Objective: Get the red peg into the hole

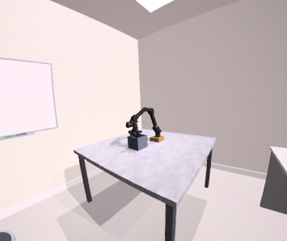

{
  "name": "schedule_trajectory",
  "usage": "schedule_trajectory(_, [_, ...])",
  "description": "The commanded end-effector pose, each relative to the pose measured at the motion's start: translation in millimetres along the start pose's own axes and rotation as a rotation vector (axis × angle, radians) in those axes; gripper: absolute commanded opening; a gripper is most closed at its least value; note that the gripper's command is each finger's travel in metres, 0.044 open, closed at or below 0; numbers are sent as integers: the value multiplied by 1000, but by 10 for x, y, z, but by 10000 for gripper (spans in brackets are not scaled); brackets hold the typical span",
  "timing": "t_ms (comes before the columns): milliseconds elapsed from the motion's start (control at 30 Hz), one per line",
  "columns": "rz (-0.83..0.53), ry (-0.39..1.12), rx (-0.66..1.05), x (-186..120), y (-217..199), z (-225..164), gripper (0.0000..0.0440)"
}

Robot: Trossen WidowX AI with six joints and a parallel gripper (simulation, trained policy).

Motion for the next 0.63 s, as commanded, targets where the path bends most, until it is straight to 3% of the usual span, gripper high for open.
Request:
schedule_trajectory(0, [45, 25, 6, -131, 30, 60, 175])
schedule_trajectory(600, [240, 91, 10, -645, 92, 220, 231])
Point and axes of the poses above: the point midway between the two fingers, 35 mm back from their tips, its own x axis out along the fingers, its own y axis across the jaws, z = x × y, the point moved 8 cm from there along -x, back along the fingers, and after that the axes turned 13 degrees about -x, right-handed, at the moved point
